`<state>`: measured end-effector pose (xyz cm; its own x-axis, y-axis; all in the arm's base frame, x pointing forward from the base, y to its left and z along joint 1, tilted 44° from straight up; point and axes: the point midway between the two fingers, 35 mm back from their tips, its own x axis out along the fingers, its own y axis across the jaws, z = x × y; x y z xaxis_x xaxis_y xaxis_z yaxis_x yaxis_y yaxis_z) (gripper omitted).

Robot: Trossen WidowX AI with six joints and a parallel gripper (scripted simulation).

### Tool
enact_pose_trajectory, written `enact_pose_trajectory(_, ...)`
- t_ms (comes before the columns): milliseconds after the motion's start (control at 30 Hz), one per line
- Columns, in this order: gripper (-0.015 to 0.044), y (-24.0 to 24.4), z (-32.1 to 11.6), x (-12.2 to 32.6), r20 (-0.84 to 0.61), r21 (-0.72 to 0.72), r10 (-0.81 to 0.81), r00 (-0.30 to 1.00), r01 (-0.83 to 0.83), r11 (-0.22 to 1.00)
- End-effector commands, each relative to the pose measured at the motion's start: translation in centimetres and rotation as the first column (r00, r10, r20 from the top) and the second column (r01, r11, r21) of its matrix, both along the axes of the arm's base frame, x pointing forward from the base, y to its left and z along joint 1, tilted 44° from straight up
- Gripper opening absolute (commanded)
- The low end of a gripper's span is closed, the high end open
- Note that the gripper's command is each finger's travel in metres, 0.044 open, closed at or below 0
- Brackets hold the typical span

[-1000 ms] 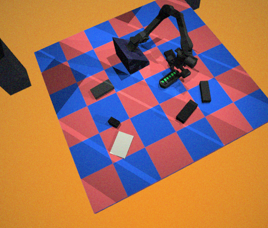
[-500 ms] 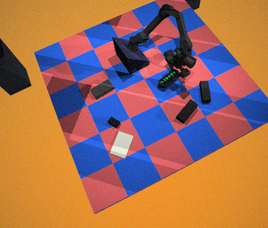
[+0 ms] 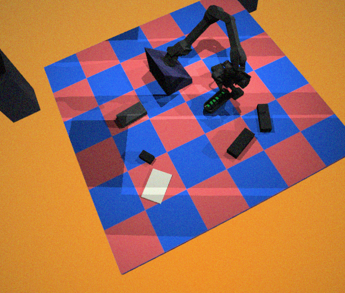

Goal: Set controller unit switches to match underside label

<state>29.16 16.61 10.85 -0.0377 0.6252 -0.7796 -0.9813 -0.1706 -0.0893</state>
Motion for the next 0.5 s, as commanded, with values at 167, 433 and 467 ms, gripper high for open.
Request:
enact_pose_trajectory(167, 0.0336, -1.0, 0.2, 0.4, 0.004, 0.017, -0.003, 1.0, 0.003, 1.0)
enact_pose_trajectory(433, 0.0336, -1.6, 0.2, 0.5, 0.001, 0.031, -0.001, 1.0, 0.001, 1.0)
enact_pose_trajectory(467, 0.0336, -1.7, 0.2, 0.5, 0.001, 0.033, -0.001, 1.0, 0.001, 0.999)
